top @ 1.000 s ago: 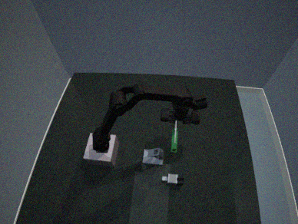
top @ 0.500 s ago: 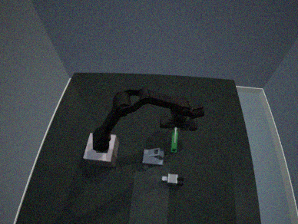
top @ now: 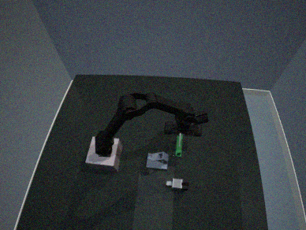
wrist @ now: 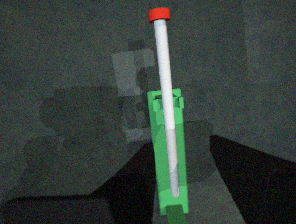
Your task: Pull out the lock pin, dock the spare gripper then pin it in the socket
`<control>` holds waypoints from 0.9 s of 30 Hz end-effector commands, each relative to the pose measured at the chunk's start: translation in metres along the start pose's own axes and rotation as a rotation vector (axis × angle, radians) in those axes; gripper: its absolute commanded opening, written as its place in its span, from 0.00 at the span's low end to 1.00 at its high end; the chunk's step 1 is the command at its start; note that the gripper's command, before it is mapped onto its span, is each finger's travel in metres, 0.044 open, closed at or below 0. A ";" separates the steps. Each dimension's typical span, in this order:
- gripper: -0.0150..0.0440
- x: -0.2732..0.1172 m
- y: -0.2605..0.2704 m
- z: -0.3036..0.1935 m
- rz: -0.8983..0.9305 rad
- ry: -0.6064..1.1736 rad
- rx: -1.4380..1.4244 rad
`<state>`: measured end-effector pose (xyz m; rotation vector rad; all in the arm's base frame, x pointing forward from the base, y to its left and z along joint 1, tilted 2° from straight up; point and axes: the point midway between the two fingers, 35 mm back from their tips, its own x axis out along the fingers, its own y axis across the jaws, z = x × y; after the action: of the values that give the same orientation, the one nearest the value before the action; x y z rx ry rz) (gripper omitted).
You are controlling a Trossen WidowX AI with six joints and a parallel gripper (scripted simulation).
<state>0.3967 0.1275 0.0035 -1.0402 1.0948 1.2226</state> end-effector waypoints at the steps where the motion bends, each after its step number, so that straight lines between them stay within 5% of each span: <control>1: 0.56 0.009 0.002 -0.002 0.005 0.004 -0.002; 27: 0.56 0.046 0.005 -0.006 0.006 0.004 -0.002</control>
<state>0.3940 0.1307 -0.0391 -1.0453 1.0933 1.2308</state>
